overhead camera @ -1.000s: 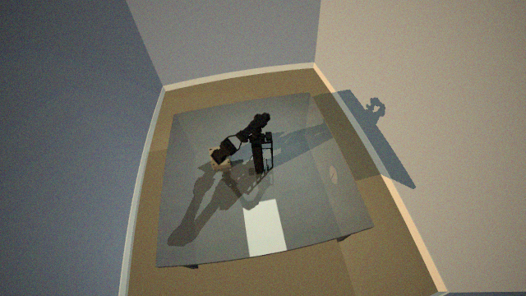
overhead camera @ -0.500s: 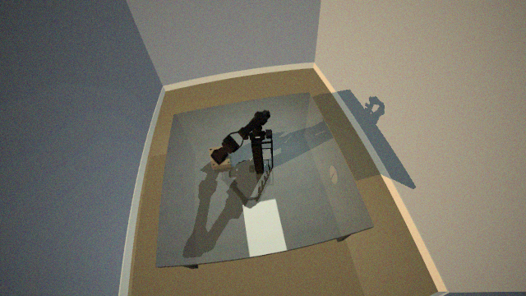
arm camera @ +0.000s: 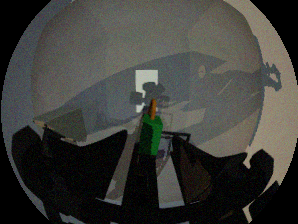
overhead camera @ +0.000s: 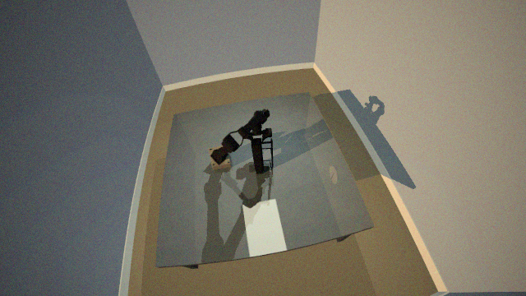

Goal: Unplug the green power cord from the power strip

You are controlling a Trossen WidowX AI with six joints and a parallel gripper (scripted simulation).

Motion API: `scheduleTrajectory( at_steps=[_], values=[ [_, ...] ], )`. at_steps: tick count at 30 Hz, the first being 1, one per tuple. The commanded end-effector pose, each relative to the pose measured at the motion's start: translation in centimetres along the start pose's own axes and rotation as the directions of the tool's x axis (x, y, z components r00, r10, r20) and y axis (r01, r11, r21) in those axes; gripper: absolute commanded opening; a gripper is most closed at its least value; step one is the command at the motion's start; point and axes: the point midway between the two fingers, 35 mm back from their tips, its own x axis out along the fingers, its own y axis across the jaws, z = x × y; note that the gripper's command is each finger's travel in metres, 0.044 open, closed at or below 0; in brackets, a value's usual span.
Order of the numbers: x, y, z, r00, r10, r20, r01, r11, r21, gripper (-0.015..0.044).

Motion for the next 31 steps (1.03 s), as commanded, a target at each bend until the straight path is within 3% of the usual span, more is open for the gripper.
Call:
scheduleTrajectory(
  at_steps=[1, 3, 8, 31],
  values=[
    [-0.1, -0.1, 0.6, 1.000, -0.005, -0.001, 0.005, 1.000, -0.002, 0.0394],
    [-0.5, -0.2, 2.0, 1.000, -0.005, 0.001, 0.005, 1.000, -0.002, 0.0440],
    [-1.2, 0.0, 5.9, 1.000, -0.005, 0.003, 0.005, 1.000, -0.002, 0.0440],
    [-1.2, 0.0, 5.9, 1.000, -0.005, 0.003, 0.005, 1.000, -0.002, 0.0440]
  ],
)
